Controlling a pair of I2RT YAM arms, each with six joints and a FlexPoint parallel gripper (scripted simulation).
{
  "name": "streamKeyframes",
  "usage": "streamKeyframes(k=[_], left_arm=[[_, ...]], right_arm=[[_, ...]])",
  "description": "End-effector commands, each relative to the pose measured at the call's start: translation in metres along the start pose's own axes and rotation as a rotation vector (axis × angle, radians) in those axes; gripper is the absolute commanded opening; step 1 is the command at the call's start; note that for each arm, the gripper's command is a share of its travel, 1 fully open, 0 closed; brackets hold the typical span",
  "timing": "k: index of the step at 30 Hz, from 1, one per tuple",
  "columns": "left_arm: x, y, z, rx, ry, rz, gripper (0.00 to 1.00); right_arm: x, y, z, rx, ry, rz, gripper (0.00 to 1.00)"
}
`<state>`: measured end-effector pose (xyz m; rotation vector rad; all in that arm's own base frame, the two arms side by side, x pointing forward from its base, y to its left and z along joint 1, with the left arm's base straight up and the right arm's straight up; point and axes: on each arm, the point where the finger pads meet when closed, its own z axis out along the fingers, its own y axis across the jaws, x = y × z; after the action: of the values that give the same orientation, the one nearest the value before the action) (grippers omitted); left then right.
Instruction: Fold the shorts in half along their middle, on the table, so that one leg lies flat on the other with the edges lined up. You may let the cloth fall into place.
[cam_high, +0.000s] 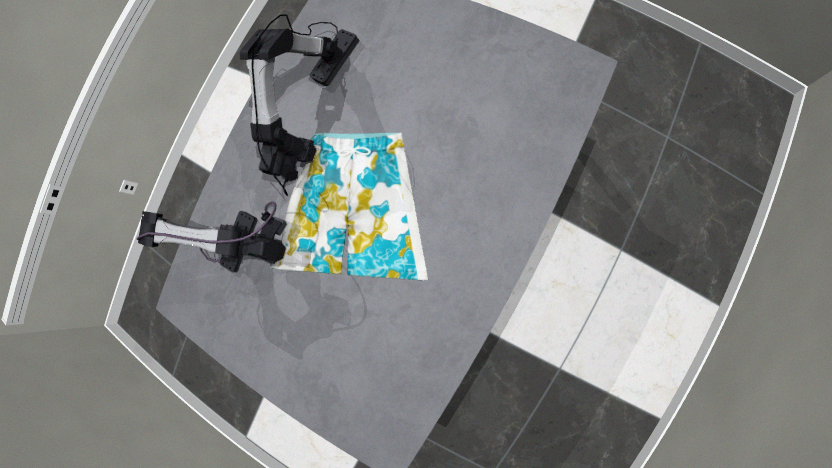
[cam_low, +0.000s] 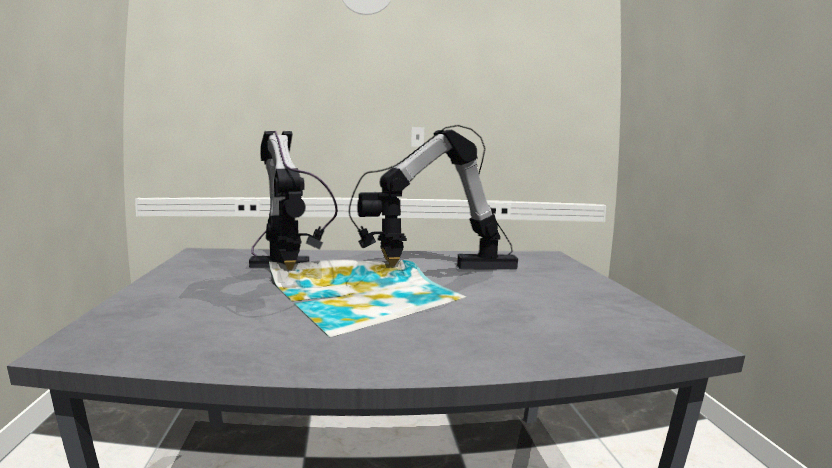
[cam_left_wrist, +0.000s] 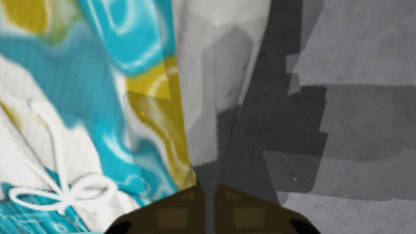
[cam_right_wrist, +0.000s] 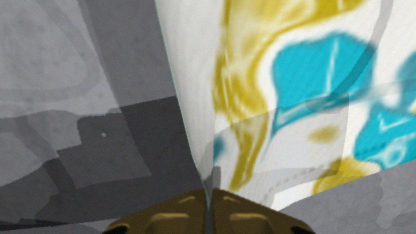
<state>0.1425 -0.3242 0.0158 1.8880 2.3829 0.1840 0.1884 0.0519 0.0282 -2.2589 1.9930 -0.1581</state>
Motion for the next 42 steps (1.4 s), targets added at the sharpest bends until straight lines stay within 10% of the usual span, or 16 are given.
streamKeyframes(k=[1,42], left_arm=[[0.014,-0.008,-0.009,0.013,0.030,-0.027,0.00],[0.011,0.015,-0.007,0.070,0.003,-0.058,0.00]], right_arm=[[0.005,0.015,-0.002,-0.013,0.026,0.017,0.00],[-0.013,-0.033,-0.014,-0.099,-0.002,-0.082,0.00]])
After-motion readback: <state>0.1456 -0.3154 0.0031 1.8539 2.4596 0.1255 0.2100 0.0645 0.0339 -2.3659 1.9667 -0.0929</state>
